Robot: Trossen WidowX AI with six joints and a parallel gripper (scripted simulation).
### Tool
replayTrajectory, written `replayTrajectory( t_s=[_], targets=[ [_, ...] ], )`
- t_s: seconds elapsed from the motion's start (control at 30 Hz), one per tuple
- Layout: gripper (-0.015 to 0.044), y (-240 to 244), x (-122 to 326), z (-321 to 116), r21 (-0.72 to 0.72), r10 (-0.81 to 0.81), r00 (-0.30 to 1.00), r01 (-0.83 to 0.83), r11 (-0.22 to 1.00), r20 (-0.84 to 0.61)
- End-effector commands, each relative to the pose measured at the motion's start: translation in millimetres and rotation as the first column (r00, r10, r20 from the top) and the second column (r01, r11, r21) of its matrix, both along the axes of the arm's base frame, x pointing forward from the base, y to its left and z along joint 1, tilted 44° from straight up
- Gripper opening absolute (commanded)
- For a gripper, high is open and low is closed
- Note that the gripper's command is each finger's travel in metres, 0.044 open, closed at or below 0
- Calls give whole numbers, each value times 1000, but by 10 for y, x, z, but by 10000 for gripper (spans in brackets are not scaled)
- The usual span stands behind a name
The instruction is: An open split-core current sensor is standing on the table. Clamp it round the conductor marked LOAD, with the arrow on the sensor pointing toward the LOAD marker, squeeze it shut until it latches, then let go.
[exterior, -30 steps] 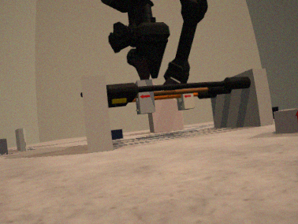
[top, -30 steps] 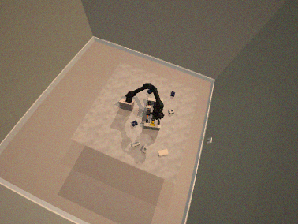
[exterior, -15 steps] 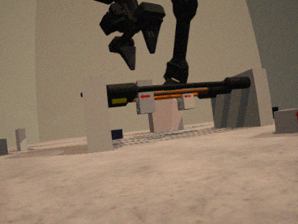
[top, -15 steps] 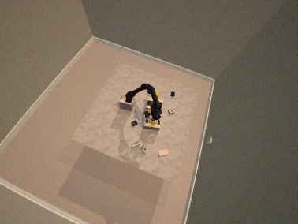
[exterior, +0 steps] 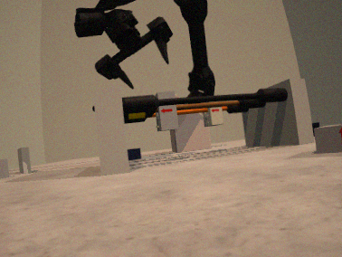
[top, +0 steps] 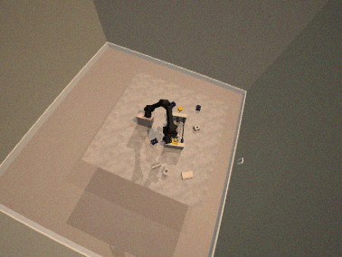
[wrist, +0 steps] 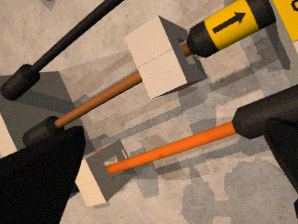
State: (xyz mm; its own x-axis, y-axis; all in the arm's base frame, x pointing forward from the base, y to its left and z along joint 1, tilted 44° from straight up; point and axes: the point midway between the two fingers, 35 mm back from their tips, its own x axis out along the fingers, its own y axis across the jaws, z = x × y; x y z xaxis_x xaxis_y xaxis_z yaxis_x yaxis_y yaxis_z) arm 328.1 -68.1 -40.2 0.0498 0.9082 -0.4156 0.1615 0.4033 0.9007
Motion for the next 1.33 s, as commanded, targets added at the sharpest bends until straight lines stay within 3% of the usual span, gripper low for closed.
replayTrajectory(
  t_s=[0.0, 0.17, 0.33, 0.6, 0.63, 1.1, 1.17, 1.27, 1.3],
  targets=[
    [440, -236, -197, -149, 79, -41, 805, -7, 997, 591],
    [440, -370, -290, -225, 52, -70, 587, 47, 998, 806],
    [440, -444, -340, -267, 7, -43, 417, 87, 996, 908],
    [440, -444, -341, -268, 7, -43, 416, 88, 996, 909],
    [440, -407, -308, -246, 18, -41, 501, 50, 999, 864],
    [440, -407, -308, -246, 18, -41, 501, 50, 999, 864],
    [440, -386, -294, -234, 28, -44, 544, 38, 999, 838],
    [440, -296, -231, -183, 59, -42, 714, 0, 998, 699],
    [440, -355, -294, -233, 55, -63, 630, 31, 998, 774]
  ],
)
